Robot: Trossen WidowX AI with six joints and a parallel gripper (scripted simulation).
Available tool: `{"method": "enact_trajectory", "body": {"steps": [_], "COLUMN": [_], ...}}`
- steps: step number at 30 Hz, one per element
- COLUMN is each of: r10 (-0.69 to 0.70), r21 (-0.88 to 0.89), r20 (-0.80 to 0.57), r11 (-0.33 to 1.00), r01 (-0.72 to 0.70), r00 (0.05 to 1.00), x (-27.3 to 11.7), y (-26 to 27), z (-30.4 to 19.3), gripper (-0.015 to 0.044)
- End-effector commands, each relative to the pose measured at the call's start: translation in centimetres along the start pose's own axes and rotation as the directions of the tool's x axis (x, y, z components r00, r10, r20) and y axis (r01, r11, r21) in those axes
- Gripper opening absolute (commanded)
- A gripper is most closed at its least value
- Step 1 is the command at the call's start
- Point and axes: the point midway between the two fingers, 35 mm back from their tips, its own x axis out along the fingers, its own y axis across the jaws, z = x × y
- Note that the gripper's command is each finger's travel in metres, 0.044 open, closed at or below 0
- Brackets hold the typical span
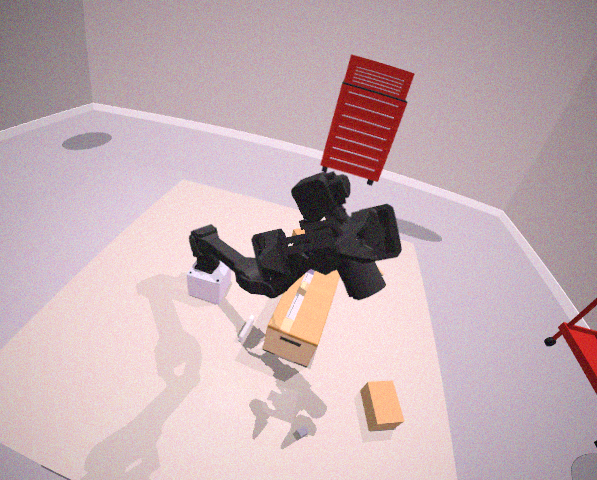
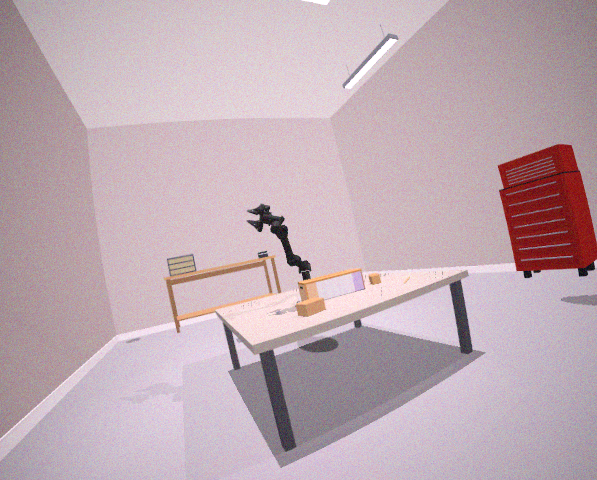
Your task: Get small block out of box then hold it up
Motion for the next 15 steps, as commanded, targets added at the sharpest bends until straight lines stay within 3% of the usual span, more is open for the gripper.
{"method": "enact_trajectory", "body": {"steps": [1, 5, 15], "r10": [0.0, -0.011, -0.076], "r21": [-0.004, -0.063, -0.204], "r20": [0.002, 0.069, 0.38], "r11": [1.0, 0.998, 0.965], "r01": [0.0, 0.015, 0.163], "r00": [1.0, 0.998, 0.922], "x": [0.0, 1.5, 5.5], "y": [0.0, -1.1, -7.0], "z": [0.2, 4.2, 18.5], "gripper": [0.04, 0.04, 0.04]}}
